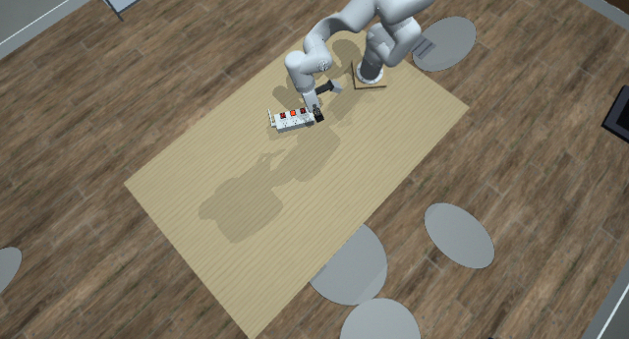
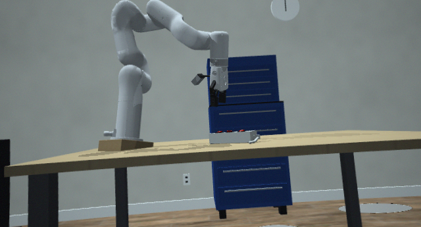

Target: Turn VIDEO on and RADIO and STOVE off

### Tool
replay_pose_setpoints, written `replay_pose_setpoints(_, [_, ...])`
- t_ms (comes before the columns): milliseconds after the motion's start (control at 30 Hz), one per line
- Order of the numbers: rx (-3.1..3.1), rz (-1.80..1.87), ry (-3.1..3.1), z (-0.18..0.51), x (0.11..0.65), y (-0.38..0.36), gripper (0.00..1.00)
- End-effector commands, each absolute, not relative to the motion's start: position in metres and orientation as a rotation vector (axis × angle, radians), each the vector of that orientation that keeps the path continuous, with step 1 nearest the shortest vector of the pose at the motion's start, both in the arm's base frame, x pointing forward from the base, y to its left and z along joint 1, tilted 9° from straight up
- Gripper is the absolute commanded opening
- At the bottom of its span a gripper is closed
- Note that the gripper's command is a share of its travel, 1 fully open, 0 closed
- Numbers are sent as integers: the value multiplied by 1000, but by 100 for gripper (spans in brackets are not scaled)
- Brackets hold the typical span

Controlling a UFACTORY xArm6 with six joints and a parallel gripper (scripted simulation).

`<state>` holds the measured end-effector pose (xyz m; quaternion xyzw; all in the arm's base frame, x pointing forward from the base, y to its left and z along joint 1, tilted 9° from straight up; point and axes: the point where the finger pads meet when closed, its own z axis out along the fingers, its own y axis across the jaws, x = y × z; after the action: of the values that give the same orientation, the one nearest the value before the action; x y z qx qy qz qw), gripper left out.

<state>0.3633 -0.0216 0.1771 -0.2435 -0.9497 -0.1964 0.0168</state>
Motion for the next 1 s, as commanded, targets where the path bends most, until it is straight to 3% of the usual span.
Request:
replay_pose_setpoints(0, [-1075,-684,-2715,171,377,-49,100])
replay_pose_setpoints(600, [-1821,-876,-1760,145,398,-139,100])
replay_pose_setpoints(967, [-1833,-879,-1731,145,399,-142,100])
